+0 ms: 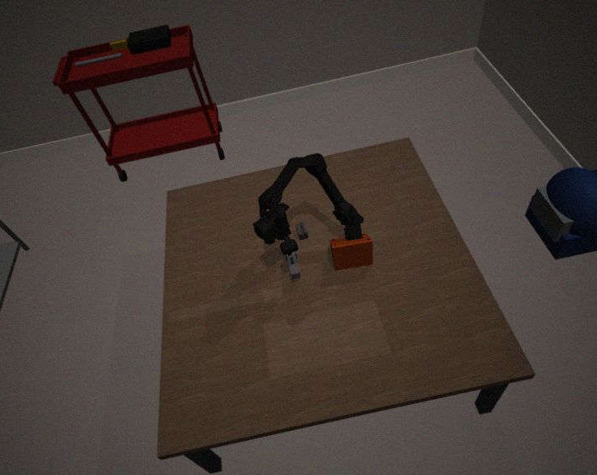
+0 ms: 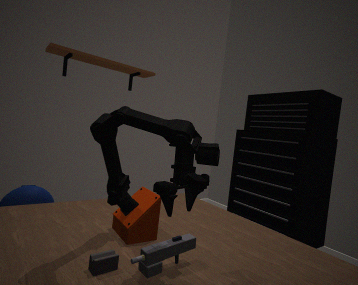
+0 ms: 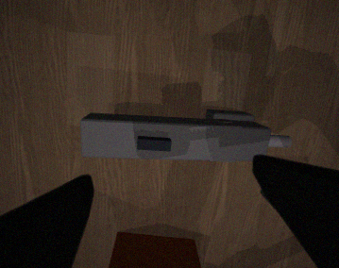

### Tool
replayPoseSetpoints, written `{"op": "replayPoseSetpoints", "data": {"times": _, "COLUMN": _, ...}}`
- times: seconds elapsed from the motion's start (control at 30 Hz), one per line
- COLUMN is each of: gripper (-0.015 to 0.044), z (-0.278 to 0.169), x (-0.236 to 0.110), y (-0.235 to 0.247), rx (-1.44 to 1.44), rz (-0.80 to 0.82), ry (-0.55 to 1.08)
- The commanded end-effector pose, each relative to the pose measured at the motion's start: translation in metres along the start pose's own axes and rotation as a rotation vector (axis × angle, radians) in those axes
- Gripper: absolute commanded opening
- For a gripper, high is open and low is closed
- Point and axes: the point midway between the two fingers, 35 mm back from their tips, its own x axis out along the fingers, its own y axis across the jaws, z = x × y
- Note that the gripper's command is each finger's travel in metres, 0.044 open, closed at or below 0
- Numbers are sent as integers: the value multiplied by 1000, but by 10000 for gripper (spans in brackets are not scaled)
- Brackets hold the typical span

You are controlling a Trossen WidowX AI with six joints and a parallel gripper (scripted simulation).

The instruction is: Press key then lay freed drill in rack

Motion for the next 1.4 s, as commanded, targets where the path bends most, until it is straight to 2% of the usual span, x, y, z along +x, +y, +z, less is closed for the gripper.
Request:
{"op": "replayPoseSetpoints", "data": {"times": 0.0, "gripper": 440, "z": 3, "x": 9, "y": -19, "rx": -157, "rz": 10, "ry": -15}}
{"op": "replayPoseSetpoints", "data": {"times": 0.4, "gripper": 440, "z": -1, "x": 43, "y": -82, "rx": -746, "rz": -4, "ry": -56}}
{"op": "replayPoseSetpoints", "data": {"times": 0.67, "gripper": 440, "z": -21, "x": 78, "y": -113, "rx": -1249, "rz": -35, "ry": 17}}
{"op": "replayPoseSetpoints", "data": {"times": 0.87, "gripper": 440, "z": -35, "x": 96, "y": -144, "rx": -1398, "rz": -10, "ry": 44}}
{"op": "replayPoseSetpoints", "data": {"times": 1.37, "gripper": 440, "z": -36, "x": 97, "y": -146, "rx": -1405, "rz": -9, "ry": 45}}
